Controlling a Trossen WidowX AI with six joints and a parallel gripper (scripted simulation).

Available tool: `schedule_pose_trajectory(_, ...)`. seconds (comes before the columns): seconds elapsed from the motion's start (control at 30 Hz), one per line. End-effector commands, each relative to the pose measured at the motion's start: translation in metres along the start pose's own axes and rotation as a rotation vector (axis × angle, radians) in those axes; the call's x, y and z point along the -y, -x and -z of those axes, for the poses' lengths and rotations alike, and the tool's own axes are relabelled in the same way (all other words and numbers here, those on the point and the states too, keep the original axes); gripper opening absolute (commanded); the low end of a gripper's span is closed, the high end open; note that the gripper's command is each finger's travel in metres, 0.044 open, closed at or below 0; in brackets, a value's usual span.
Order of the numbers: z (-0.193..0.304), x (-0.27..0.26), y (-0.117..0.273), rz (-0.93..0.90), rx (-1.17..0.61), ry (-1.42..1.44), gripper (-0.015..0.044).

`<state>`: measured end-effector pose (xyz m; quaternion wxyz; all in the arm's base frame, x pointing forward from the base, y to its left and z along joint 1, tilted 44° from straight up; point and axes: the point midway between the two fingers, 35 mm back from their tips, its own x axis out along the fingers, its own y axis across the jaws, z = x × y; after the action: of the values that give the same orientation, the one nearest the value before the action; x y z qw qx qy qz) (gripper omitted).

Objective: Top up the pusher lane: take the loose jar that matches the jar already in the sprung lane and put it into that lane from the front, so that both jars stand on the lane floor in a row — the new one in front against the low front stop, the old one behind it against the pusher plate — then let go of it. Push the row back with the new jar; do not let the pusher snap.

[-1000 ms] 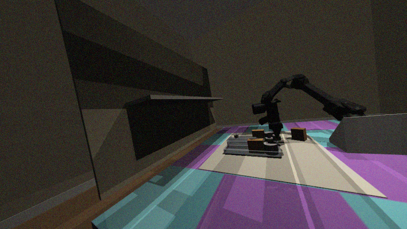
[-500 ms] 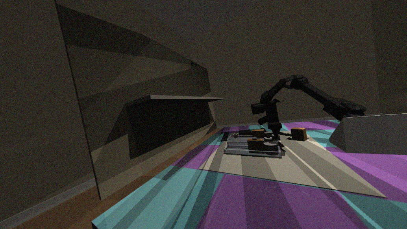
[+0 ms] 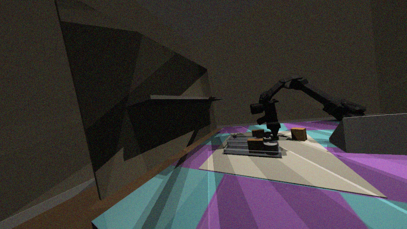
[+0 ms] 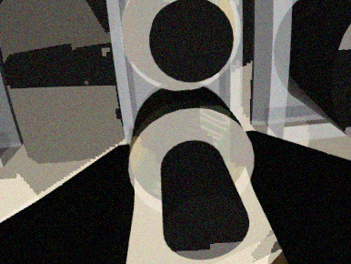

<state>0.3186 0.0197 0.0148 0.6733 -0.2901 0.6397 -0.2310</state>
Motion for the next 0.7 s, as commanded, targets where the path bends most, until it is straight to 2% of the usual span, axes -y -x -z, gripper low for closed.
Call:
schedule_pose_trajectory(0.0,-0.0114,0.0025,0.0053,0.002,0.028,-0.018,0.0000)
schedule_pose_trajectory(0.67,-0.0172,0.0022,0.0058,0.002,0.028,-0.018,0.0000)
